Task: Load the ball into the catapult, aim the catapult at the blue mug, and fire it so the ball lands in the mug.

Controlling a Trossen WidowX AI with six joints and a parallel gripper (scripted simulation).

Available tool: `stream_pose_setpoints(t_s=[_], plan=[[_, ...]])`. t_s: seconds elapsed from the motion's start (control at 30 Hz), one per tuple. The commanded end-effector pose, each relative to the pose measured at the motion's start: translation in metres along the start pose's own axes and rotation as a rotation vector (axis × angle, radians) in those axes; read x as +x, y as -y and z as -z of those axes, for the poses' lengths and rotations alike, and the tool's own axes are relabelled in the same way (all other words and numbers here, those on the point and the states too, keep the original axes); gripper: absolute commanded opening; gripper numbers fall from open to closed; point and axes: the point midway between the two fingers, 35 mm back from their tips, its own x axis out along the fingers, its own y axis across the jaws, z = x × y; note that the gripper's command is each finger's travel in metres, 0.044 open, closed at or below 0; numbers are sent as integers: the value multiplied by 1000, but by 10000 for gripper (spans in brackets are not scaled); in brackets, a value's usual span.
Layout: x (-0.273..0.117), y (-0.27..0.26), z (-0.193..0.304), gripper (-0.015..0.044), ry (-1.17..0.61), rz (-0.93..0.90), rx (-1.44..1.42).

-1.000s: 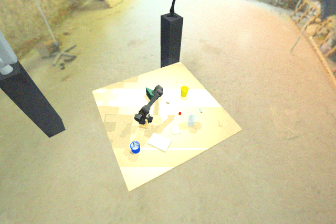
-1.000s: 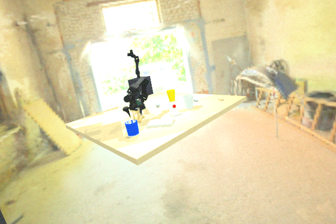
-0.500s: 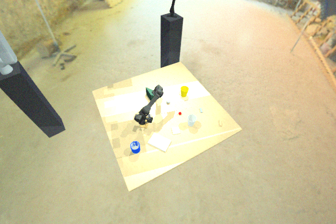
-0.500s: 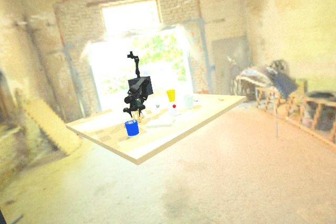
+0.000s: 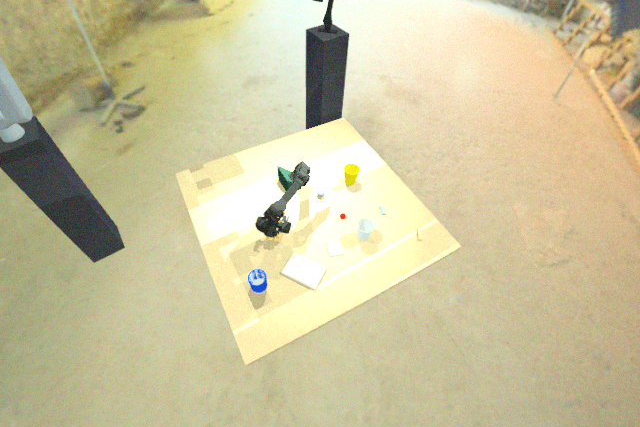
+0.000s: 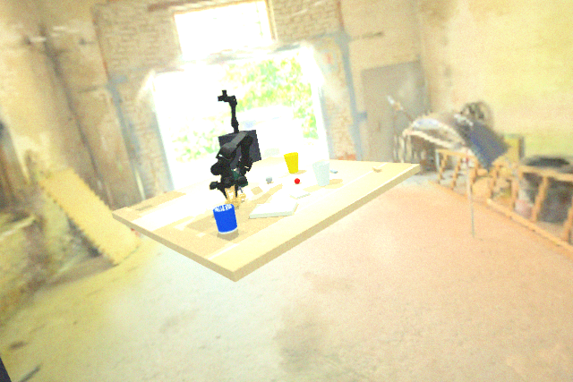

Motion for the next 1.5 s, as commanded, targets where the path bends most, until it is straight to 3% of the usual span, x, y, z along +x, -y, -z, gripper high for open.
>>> stream_pose_setpoints(t_s=[0.0, 1.33, 1.47], plan=[[-36, 2, -1, 0, 32, 4, -7], [11, 2, -3, 0, 24, 6, -11], [11, 2, -3, 105, 24, 6, -11]])
